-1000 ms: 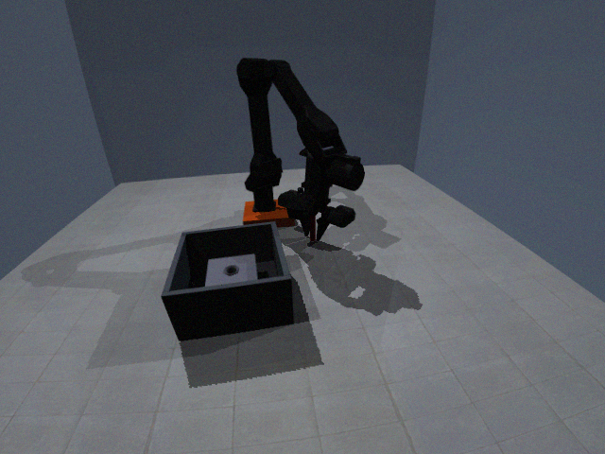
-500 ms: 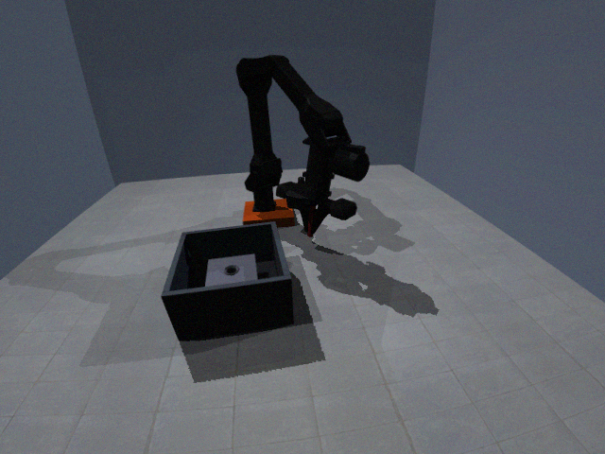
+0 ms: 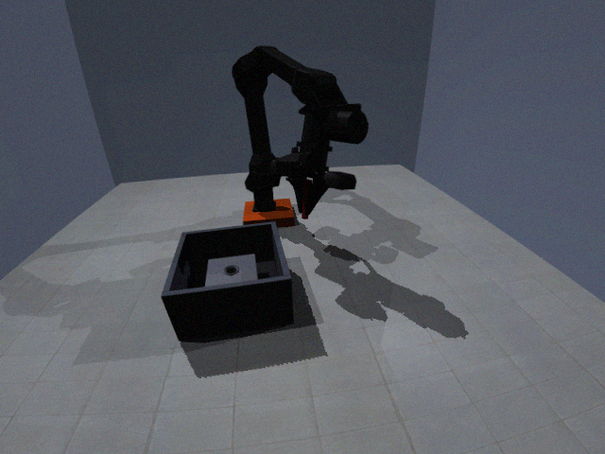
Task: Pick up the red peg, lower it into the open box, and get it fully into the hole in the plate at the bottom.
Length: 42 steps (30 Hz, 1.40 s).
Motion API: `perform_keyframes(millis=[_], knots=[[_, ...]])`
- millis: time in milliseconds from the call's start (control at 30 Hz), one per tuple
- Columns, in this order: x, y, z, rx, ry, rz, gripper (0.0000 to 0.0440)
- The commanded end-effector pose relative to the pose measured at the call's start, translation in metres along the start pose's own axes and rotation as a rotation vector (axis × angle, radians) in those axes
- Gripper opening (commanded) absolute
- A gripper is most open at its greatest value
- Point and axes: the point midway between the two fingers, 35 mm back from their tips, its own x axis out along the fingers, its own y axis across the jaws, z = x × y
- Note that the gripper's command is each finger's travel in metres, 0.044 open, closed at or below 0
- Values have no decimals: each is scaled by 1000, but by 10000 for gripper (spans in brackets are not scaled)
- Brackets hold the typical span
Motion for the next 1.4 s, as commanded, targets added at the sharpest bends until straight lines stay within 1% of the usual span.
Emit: perform_keyframes(millis=[0, 333, 700, 1067, 1367], knots=[[-9, 1, 17, 41, -32, 7, 0], [-11, 0, 68, 158, -101, 6, 0], [6, -6, 121, 223, -147, -12, 0], [36, -13, 163, 197, -137, -22, 1], [62, -17, 179, 123, -91, -16, 0]])
